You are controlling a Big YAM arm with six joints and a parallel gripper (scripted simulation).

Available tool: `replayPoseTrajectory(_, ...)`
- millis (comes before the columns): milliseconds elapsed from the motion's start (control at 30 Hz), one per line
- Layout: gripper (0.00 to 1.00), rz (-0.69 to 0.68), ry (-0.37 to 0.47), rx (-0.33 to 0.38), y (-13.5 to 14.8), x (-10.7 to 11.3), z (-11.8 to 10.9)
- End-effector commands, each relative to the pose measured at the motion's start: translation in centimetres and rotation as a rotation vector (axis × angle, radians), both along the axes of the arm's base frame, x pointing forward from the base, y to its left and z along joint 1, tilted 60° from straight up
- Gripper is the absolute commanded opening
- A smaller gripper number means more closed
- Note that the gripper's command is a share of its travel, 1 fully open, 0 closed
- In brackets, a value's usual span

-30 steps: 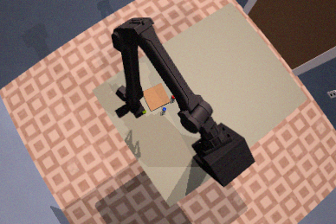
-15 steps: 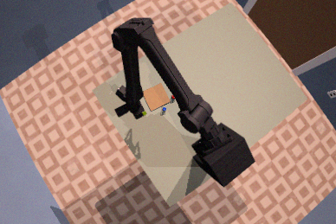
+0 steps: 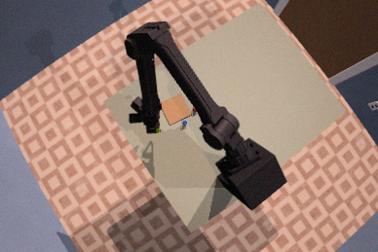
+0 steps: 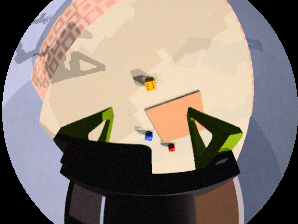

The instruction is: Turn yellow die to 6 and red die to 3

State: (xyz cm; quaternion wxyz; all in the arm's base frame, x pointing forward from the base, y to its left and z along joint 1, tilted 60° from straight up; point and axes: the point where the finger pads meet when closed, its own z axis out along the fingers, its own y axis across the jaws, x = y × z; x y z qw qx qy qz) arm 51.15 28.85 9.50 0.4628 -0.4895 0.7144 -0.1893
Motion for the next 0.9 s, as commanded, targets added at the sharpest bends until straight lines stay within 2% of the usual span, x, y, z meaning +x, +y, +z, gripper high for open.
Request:
replayPoseTrajectory(0,1.0,-0.105,0.044,0.154,-0.4,0.7,-0.7)
replayPoseTrajectory(167,1.0,-0.175,0.06,0.282,-0.3,1.2,-0.7)
replayPoseTrajectory(233,1.0,-0.207,0.079,0.354,0.4,1.0,-0.8)
replayPoseTrajectory(267,1.0,-0.207,0.079,0.355,0.4,1.0,-0.8)
replayPoseTrajectory(300,1.0,-0.241,0.089,0.405,0.2,1.3,-0.9)
replayPoseTrajectory(400,1.0,-0.294,0.103,0.484,-0.2,1.7,-1.0)
replayPoseTrajectory(500,1.0,-0.304,0.106,0.5,-0.2,1.8,-1.0)
replayPoseTrajectory(533,1.0,-0.345,0.127,0.56,-0.2,1.9,-1.3)
replayPoseTrajectory(600,1.0,-0.379,0.136,0.622,-0.2,2.1,-1.3)
replayPoseTrajectory(633,1.0,-0.381,0.136,0.627,-0.2,2.2,-1.3)
replayPoseTrajectory(667,1.0,-0.403,0.145,0.679,0.2,2.1,-1.3)
replayPoseTrajectory(700,1.0,-0.406,0.146,0.686,0.3,2.1,-1.3)
replayPoseTrajectory(733,1.0,-0.436,0.159,0.729,0.2,2.2,-1.4)
replayPoseTrajectory(767,1.0,-0.44,0.161,0.733,0.2,2.3,-1.5)
replayPoseTrajectory(800,1.0,-0.471,0.166,0.778,-0.2,2.6,-1.5)
replayPoseTrajectory(833,1.0,-0.471,0.166,0.779,-0.2,2.6,-1.5)
replayPoseTrajectory(867,1.0,-0.493,0.175,0.816,-0.1,2.7,-1.6)
